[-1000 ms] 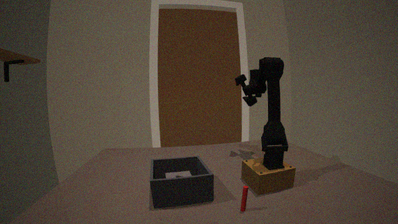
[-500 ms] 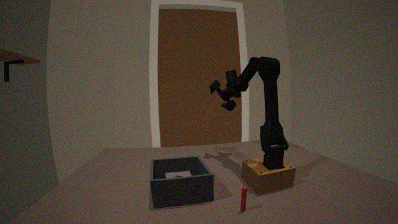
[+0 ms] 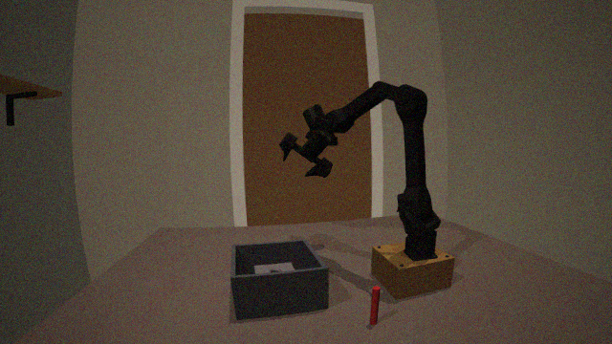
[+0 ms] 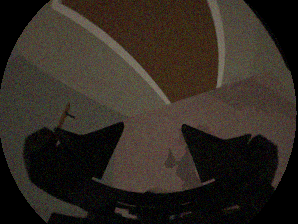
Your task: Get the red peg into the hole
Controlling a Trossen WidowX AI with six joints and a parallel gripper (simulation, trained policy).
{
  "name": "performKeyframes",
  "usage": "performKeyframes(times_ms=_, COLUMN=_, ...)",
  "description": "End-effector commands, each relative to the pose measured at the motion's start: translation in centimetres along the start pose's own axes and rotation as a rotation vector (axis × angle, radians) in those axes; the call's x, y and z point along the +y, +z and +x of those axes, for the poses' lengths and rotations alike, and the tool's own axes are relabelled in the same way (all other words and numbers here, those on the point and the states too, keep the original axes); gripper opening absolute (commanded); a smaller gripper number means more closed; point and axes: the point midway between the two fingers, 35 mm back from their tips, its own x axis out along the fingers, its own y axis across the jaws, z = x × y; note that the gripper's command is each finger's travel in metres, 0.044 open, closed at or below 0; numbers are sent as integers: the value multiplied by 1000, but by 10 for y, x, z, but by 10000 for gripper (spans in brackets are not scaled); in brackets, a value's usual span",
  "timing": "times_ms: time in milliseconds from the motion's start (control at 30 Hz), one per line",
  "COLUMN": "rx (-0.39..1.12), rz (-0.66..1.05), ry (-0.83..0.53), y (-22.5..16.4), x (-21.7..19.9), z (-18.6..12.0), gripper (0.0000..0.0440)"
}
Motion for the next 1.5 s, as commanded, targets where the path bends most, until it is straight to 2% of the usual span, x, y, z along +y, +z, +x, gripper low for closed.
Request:
performKeyframes(times_ms=0, rx=84, rz=-84, ry=-26, y=-42, x=22, z=-11, gripper=440)
performKeyframes(times_ms=333, rx=296, rz=-286, ry=-65, y=-142, x=56, z=-55, gripper=440)
performKeyframes(times_ms=700, rx=518, rz=-512, ry=-89, y=-239, x=61, z=-130, gripper=440)
performKeyframes(times_ms=1067, rx=710, rz=-701, ry=-152, y=-305, x=30, z=-214, gripper=440)
performKeyframes(times_ms=1467, rx=857, rz=-841, ry=-293, y=-342, x=-27, z=-289, gripper=440)
